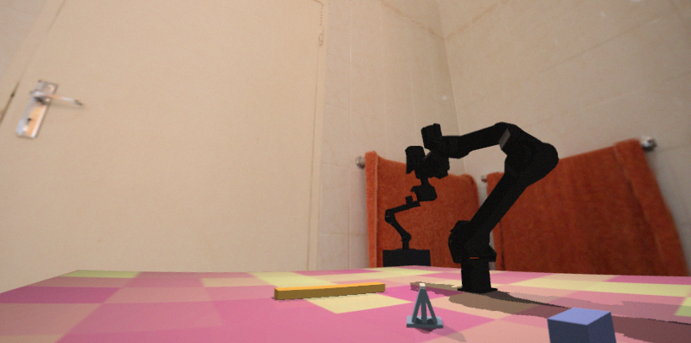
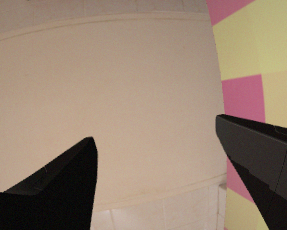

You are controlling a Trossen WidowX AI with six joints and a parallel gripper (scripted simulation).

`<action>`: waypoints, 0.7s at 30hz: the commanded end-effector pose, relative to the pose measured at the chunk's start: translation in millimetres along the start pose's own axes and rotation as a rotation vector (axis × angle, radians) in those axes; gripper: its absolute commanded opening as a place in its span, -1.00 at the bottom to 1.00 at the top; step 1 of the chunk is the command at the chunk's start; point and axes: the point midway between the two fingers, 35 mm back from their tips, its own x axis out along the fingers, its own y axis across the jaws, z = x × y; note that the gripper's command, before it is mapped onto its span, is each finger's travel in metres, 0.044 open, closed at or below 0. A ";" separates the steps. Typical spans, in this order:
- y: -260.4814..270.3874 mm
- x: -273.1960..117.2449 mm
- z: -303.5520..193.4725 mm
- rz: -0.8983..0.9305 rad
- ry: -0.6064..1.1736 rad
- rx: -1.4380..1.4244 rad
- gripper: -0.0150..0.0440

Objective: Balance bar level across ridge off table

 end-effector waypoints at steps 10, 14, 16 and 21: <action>-17.1 17.7 -54.0 -0.136 0.225 -0.326 0.58; -25.0 20.6 -72.8 -0.171 0.305 -0.437 0.58; -29.1 21.4 -82.2 -0.186 0.346 -0.494 0.58; -39.8 21.7 -105.9 -0.217 0.452 -0.636 0.58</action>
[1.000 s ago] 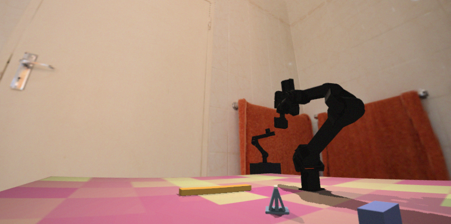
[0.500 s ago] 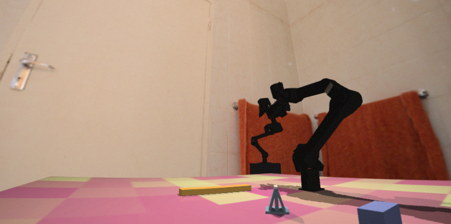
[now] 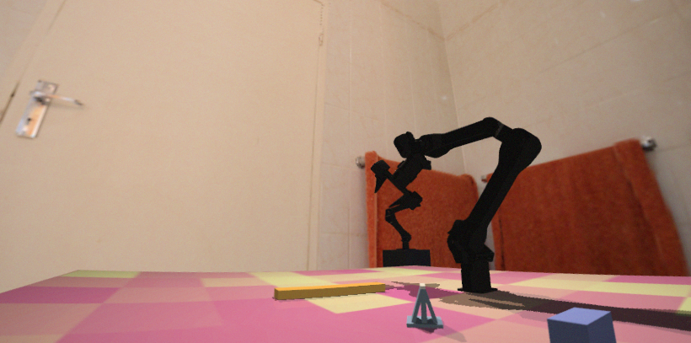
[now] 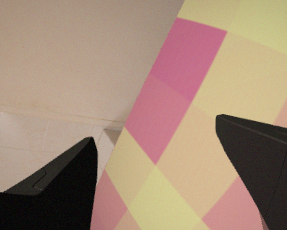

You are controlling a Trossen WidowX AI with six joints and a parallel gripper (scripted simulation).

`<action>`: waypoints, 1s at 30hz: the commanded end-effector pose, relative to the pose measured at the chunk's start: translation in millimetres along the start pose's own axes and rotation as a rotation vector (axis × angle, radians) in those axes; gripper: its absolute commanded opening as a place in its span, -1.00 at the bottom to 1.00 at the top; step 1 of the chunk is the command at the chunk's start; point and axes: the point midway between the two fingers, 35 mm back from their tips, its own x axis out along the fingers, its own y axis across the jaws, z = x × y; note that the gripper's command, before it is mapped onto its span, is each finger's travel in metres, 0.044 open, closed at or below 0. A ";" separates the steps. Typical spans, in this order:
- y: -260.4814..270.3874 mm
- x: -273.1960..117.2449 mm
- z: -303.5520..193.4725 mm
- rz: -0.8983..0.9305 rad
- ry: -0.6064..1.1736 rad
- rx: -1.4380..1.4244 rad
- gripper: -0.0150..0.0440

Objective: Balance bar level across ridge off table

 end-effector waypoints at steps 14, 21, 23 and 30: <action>15.6 20.8 -76.8 -0.034 0.302 -0.483 0.58; 18.1 24.1 -112.1 -0.025 0.425 -0.694 0.58; 18.1 24.1 -122.4 -0.023 0.462 -0.754 0.58; 16.7 21.3 -158.8 -0.003 0.591 -0.962 0.58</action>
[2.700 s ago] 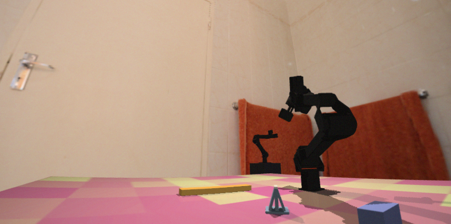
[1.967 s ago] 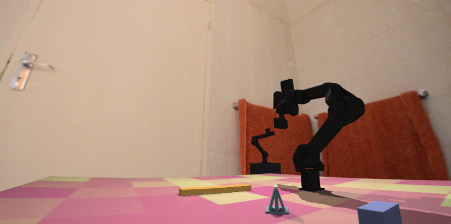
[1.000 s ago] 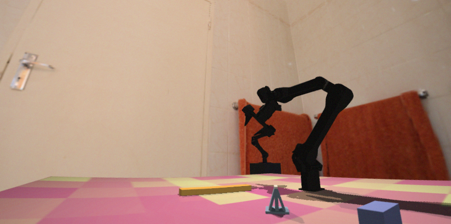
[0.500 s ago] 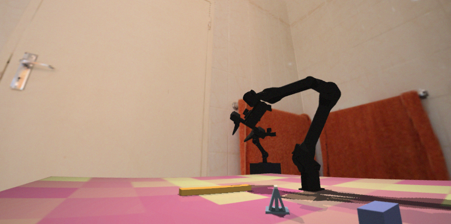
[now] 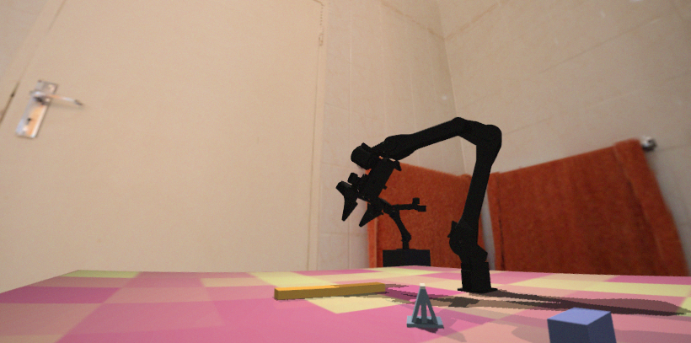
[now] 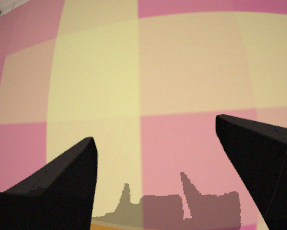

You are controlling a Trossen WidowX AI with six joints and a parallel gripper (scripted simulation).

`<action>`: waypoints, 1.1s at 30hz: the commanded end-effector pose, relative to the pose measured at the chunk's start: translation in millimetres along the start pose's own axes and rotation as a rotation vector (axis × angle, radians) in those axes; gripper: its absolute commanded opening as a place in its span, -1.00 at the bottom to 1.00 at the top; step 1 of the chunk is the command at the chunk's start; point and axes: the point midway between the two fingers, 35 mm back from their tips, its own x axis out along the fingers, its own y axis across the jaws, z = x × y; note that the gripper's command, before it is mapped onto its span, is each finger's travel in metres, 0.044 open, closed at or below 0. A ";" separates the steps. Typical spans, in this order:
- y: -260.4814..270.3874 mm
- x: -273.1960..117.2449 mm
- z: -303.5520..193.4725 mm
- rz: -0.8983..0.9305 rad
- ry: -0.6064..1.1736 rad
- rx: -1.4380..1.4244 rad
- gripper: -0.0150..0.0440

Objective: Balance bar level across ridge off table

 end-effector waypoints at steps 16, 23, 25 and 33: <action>64.8 21.2 -59.9 0.092 0.286 -0.610 0.58; 84.1 26.1 -89.7 0.136 0.409 -0.885 0.58; 89.0 26.9 -98.5 0.151 0.443 -0.964 0.58; 106.2 27.6 -134.4 0.219 0.581 -1.278 0.58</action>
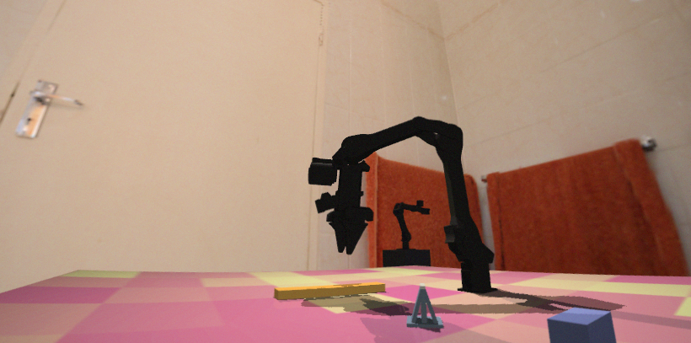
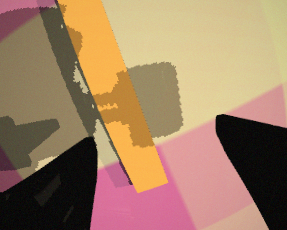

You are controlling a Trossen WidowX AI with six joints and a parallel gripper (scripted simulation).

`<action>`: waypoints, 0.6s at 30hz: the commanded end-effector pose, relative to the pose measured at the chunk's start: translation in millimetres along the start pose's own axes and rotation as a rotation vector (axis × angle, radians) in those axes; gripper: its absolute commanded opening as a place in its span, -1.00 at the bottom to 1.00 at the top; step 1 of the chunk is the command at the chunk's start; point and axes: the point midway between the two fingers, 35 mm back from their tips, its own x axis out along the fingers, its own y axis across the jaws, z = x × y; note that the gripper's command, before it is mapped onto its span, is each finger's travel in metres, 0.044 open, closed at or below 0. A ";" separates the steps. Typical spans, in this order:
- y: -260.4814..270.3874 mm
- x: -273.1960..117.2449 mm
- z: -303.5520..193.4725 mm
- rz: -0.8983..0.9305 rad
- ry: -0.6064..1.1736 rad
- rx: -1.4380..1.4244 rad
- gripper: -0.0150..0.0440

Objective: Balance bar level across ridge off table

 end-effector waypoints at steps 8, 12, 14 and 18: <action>20.6 9.5 4.9 0.038 0.062 -0.185 0.58; 21.0 29.1 4.3 0.038 0.062 -0.185 0.58; 21.5 41.2 3.1 0.038 0.062 -0.185 0.58; 22.0 50.7 1.8 0.038 0.062 -0.185 0.58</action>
